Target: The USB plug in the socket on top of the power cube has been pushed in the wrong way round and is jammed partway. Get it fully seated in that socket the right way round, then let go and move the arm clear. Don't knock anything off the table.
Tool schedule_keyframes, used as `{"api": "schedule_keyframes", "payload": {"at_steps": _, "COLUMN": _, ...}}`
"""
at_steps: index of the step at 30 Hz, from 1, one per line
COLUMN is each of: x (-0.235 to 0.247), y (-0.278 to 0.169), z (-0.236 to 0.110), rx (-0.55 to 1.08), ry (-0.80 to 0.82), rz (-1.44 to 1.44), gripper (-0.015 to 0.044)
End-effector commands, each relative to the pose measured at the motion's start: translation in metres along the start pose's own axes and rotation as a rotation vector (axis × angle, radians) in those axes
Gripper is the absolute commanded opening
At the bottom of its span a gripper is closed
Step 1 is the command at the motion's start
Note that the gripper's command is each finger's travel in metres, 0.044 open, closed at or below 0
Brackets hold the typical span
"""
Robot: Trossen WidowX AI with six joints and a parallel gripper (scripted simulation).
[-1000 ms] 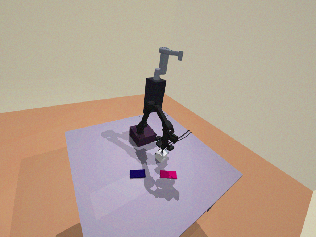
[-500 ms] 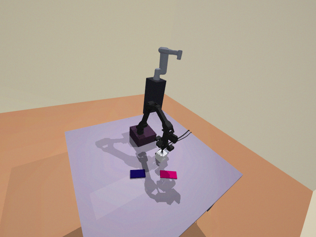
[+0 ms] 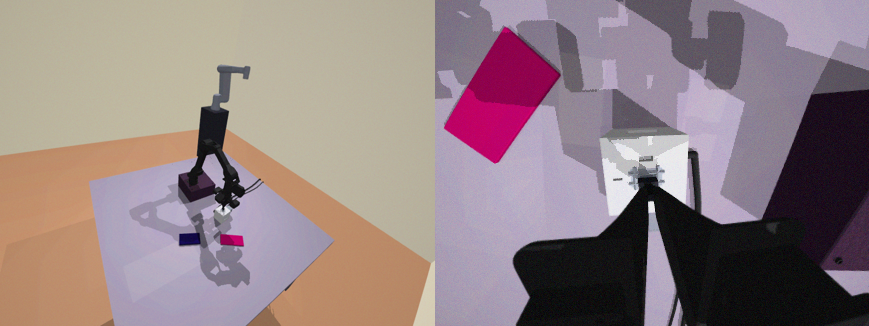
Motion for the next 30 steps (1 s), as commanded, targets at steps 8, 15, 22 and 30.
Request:
{"api": "schedule_keyframes", "payload": {"at_steps": 8, "x": 0.0001, "y": 0.0004, "z": 0.0019, "rx": -0.004, "ry": 0.000, "rz": 0.004, "gripper": 0.0000}}
{"api": "schedule_keyframes", "payload": {"at_steps": 15, "x": 0.0001, "y": 0.0003, "z": 0.0028, "rx": -0.004, "ry": 0.000, "rz": 0.004, "gripper": 0.0000}}
{"api": "schedule_keyframes", "payload": {"at_steps": 22, "x": 0.0000, "y": 0.0003, "z": 0.0036, "rx": -0.004, "ry": 0.000, "rz": 0.004, "gripper": 0.0000}}
{"api": "schedule_keyframes", "payload": {"at_steps": 30, "x": 0.0000, "y": 0.0002, "z": 0.0046, "rx": -0.004, "ry": 0.000, "rz": 0.004, "gripper": 0.0000}}
Point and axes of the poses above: the point midway between the two fingers, 35 mm back from their tips, its own z axis out along the fingers, its own x axis across the jaws, y = z × x, the point moved 3 cm from there along -z, back along the fingers, and after that the axes turned 12 degrees about z, right-handed, at the moved point
